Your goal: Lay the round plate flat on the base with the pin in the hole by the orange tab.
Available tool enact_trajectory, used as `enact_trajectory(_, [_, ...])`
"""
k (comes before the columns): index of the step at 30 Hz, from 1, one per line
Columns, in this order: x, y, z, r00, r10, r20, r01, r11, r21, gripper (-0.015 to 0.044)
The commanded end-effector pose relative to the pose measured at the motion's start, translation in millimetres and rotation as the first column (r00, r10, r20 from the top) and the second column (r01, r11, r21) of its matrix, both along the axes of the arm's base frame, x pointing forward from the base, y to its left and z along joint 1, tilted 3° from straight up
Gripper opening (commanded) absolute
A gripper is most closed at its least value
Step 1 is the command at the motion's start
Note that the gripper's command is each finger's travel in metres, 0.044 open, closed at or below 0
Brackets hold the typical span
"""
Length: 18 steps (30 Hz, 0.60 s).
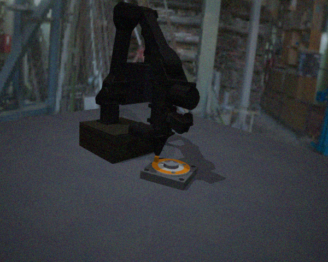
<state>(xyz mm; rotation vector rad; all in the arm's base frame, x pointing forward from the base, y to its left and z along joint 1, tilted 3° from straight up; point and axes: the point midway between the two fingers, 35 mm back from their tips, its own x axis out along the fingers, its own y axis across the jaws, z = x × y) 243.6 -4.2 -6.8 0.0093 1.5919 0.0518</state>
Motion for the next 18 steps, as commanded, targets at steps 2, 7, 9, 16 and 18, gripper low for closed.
enact_trajectory(2, [2,-1,13,1.000,0.004,0.002,-0.004,1.000,-0.005,0.0000])
enact_trajectory(7, [-1,-1,39,1.000,0.004,0.002,-0.004,1.000,-0.005,0.0000])
enact_trajectory(9, [-2,-1,42,1.000,0.004,0.002,-0.004,1.000,-0.005,0.0000])
enact_trajectory(16, [-1,0,34,1.000,0.001,0.001,-0.001,1.000,0.000,0.0000])
enact_trajectory(18, [-1,0,34,1.000,0.001,0.001,-0.001,1.000,0.000,0.0000])
